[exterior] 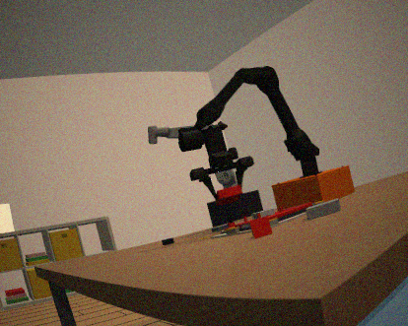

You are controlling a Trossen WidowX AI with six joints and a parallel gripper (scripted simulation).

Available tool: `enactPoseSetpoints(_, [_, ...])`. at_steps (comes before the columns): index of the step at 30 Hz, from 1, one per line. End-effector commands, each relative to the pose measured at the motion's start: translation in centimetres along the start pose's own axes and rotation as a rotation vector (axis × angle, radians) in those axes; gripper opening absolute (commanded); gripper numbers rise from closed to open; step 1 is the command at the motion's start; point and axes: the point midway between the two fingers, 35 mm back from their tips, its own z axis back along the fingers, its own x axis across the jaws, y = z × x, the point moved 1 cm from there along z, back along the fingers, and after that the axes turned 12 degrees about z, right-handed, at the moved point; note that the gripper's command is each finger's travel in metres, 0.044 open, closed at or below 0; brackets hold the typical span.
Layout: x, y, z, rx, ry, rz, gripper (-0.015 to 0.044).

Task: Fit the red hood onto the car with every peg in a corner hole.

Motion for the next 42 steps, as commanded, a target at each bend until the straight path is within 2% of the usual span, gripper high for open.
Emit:
enactPoseSetpoints(1, [-0.1,-0.4,0.0,-0.001,-0.007,-0.031,0.0])
enactPoseSetpoints(42, [0.3,-13.5,0.5,0.085,-0.136,-0.893,0.0])
